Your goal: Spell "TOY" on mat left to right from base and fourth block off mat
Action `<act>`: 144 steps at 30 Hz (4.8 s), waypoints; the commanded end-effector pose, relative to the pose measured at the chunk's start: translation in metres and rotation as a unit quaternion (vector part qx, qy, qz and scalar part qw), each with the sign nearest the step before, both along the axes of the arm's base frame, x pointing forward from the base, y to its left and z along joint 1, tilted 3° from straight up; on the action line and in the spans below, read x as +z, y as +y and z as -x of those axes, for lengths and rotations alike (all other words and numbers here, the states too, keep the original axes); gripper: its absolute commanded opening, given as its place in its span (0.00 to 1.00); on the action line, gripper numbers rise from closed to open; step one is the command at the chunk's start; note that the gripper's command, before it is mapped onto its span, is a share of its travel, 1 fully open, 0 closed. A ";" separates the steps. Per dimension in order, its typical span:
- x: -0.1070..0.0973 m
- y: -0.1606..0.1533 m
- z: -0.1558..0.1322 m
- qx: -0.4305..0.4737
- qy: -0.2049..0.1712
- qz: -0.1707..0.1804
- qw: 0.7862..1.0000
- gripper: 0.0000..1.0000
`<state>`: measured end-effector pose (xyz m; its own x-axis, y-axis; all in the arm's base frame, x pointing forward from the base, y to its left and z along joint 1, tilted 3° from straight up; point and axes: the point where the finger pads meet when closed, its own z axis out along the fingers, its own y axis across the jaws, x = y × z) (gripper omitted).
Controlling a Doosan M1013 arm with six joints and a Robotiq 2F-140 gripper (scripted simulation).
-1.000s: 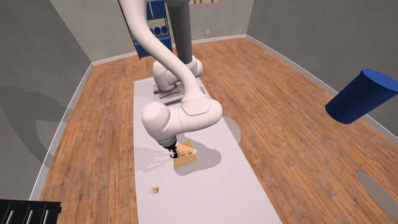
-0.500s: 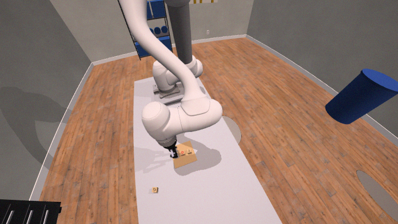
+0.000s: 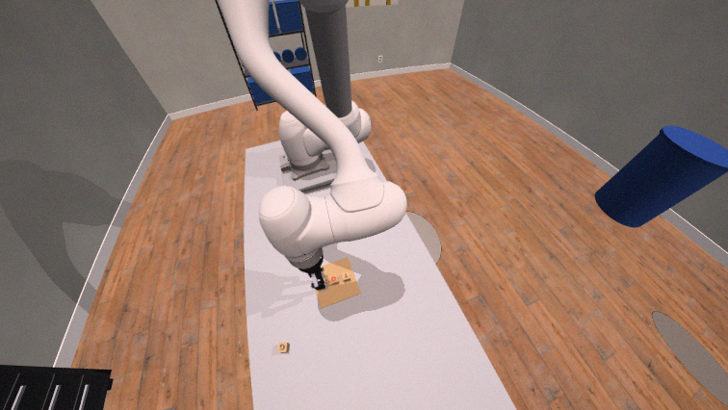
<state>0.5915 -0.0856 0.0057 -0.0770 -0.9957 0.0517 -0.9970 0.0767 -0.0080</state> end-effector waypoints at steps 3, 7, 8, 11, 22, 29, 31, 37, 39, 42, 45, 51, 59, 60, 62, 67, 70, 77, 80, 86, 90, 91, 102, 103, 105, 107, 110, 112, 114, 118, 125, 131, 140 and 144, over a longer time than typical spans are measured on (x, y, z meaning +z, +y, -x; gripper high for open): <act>-0.004 0.000 0.002 -0.002 0.002 0.001 1.000 0.20; -0.004 0.000 0.002 -0.002 0.002 0.001 1.000 0.22; -0.004 0.000 0.002 -0.002 0.002 0.001 1.000 0.25; -0.004 0.000 0.002 -0.002 0.002 0.001 1.000 0.25; -0.003 0.000 0.002 -0.002 0.002 0.001 1.000 0.25; 0.017 0.001 0.002 -0.002 0.002 0.001 1.000 0.25; 0.017 0.001 0.002 -0.002 0.002 0.001 1.000 0.25; 0.049 0.002 0.002 -0.002 0.002 0.001 1.000 0.25; 0.060 0.003 0.002 -0.002 0.002 0.001 1.000 0.25; 0.073 0.004 0.002 -0.002 0.002 0.001 1.000 0.25; 0.082 0.004 0.002 -0.002 0.002 0.001 1.000 0.25; 0.086 0.004 0.002 -0.002 0.002 0.001 1.000 0.25; 0.086 0.004 0.002 -0.002 0.002 0.001 1.000 1.00; 0.086 0.004 0.002 -0.002 0.002 0.001 1.000 1.00; 0.086 0.004 0.002 -0.002 0.002 0.001 1.000 1.00; 0.086 0.004 0.002 -0.002 0.002 0.001 1.000 1.00; 0.086 0.004 0.002 -0.002 0.002 0.001 1.000 1.00; 0.086 0.004 0.002 -0.002 0.002 0.001 1.000 1.00; 0.086 0.004 0.002 -0.002 0.002 0.001 1.000 1.00; 0.086 0.004 0.002 -0.002 0.002 0.001 1.000 1.00; 0.086 0.004 0.002 -0.002 0.002 0.001 1.000 1.00; 0.086 0.004 0.002 -0.002 0.002 0.001 1.000 1.00; 0.086 0.004 0.002 -0.002 0.002 0.001 1.000 1.00; 0.086 0.004 0.002 -0.002 0.002 0.001 1.000 1.00; 0.086 0.004 0.002 -0.002 0.002 0.001 1.000 1.00; 0.086 0.004 0.002 -0.002 0.002 0.001 1.000 1.00; 0.087 0.004 0.002 -0.002 0.002 0.001 1.000 1.00; 0.089 0.005 0.002 -0.002 0.002 0.001 1.000 1.00; 0.094 0.005 0.002 -0.002 0.002 0.001 1.000 1.00; 0.100 0.005 0.002 -0.002 0.002 0.001 1.000 1.00; 0.129 0.007 0.002 -0.002 0.002 0.001 1.000 1.00; 0.149 0.008 0.002 -0.002 0.002 0.001 1.000 1.00; 0.155 0.008 0.002 -0.002 0.002 0.001 1.000 1.00; 0.155 0.008 0.002 -0.002 0.002 0.001 1.000 1.00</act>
